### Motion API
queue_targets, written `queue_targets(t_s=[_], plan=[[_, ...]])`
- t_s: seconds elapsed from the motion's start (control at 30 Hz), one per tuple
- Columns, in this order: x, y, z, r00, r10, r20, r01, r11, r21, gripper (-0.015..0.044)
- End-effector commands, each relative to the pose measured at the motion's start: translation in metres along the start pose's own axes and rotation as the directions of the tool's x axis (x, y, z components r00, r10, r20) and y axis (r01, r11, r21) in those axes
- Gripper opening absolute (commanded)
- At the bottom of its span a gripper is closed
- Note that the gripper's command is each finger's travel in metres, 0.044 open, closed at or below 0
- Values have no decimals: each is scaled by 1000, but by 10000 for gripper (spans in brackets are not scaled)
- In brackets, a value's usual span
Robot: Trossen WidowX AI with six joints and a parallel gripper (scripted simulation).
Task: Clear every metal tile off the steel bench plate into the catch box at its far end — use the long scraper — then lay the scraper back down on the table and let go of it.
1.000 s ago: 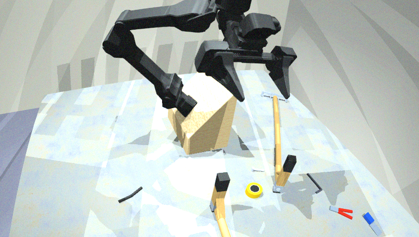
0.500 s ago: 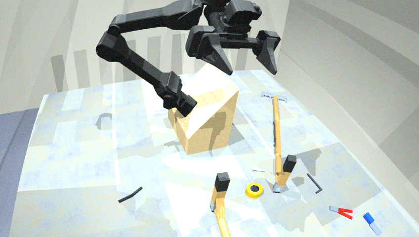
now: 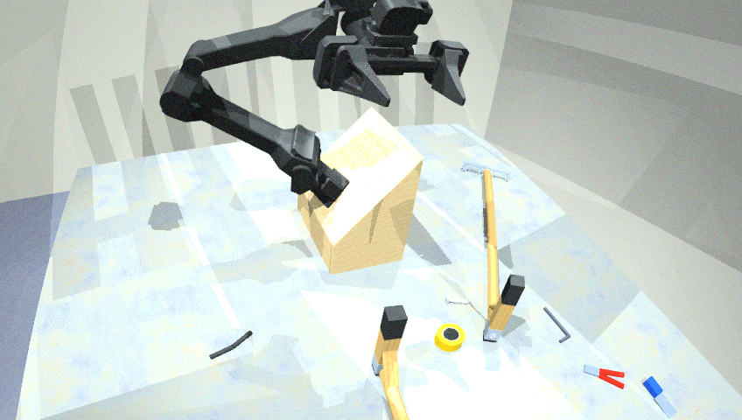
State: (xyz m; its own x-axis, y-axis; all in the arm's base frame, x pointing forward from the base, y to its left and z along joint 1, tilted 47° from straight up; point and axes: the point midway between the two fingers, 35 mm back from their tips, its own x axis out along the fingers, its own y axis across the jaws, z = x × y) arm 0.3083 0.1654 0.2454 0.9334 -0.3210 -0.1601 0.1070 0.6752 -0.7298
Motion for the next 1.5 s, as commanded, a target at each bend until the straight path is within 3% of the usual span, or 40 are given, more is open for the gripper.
queue_targets(t_s=[0.0,1.2,1.47], plan=[[-12,0,-5,1000,6,31,-6,1000,-2,440],[-25,0,-10,998,17,63,-17,1000,2,440],[-1,1,-12,1000,12,13,-12,999,-45,440]])
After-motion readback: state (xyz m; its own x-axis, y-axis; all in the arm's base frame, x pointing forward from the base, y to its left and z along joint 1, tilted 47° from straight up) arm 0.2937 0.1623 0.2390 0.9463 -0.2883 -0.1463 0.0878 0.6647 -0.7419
